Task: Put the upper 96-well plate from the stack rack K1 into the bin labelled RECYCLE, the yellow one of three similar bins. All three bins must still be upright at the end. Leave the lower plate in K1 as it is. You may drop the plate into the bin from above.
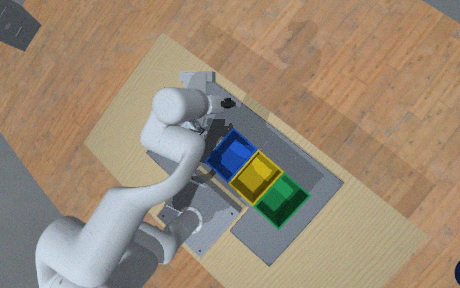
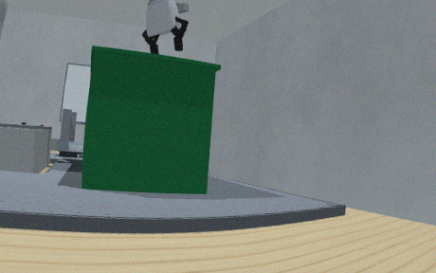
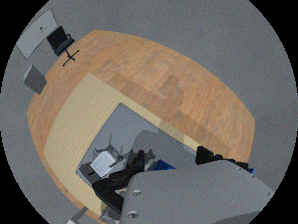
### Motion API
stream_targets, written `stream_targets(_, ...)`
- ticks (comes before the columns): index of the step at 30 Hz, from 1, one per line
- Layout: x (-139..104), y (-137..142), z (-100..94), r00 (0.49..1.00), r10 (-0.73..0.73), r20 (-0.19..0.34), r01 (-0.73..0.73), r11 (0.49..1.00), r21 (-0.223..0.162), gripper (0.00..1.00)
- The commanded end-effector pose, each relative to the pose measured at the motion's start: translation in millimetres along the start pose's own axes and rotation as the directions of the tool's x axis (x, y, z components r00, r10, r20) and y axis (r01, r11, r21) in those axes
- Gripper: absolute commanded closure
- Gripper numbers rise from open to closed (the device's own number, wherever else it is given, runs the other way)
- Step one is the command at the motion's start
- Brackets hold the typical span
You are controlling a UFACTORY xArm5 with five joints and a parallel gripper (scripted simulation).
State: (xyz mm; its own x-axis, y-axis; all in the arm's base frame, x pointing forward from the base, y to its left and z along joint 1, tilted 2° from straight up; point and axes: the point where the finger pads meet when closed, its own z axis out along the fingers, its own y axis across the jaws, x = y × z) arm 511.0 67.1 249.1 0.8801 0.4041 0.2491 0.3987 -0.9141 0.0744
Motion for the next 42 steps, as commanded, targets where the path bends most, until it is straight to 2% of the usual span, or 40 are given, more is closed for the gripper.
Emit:
stream_targets(1, -19, 6, -6.3, 0.994, 0.092, 0.055, -0.092, 0.996, 0.006, 0.00)
stream_targets(3, -19, 6, -6.3, 0.994, 0.092, 0.055, -0.092, 0.996, 0.006, 0.00)
stream_targets(7, -34, 9, -9.6, 0.992, 0.110, 0.066, -0.110, 0.994, 0.005, 0.00)
stream_targets(11, -53, 12, -14.3, 0.969, 0.210, 0.130, -0.212, 0.977, 0.002, 0.00)
stream_targets(15, -64, 14, -16.8, 0.969, 0.210, 0.131, -0.212, 0.977, 0.001, 0.00)
stream_targets(18, -78, 15, -20.5, 0.940, 0.290, 0.183, -0.293, 0.956, -0.008, 0.00)
stream_targets(20, -78, 15, -20.5, 0.940, 0.290, 0.183, -0.293, 0.956, -0.008, 0.00)
stream_targets(24, -93, 17, -24.5, 0.932, 0.307, 0.194, -0.310, 0.951, -0.012, 0.00)
stream_targets(29, -95, -7, -18.8, 0.863, 0.456, 0.219, -0.458, 0.888, -0.044, 0.00)
stream_targets(35, -97, -37, -11.9, 0.748, 0.618, 0.242, -0.615, 0.783, -0.099, 0.00)
stream_targets(37, -97, -37, -11.9, 0.748, 0.618, 0.242, -0.615, 0.783, -0.099, 0.00)
stream_targets(40, -97, -53, -8.4, 0.681, 0.689, 0.248, -0.681, 0.720, -0.131, 0.00)
stream_targets(42, -98, -62, -6.2, 0.681, 0.689, 0.248, -0.681, 0.720, -0.132, 0.00)
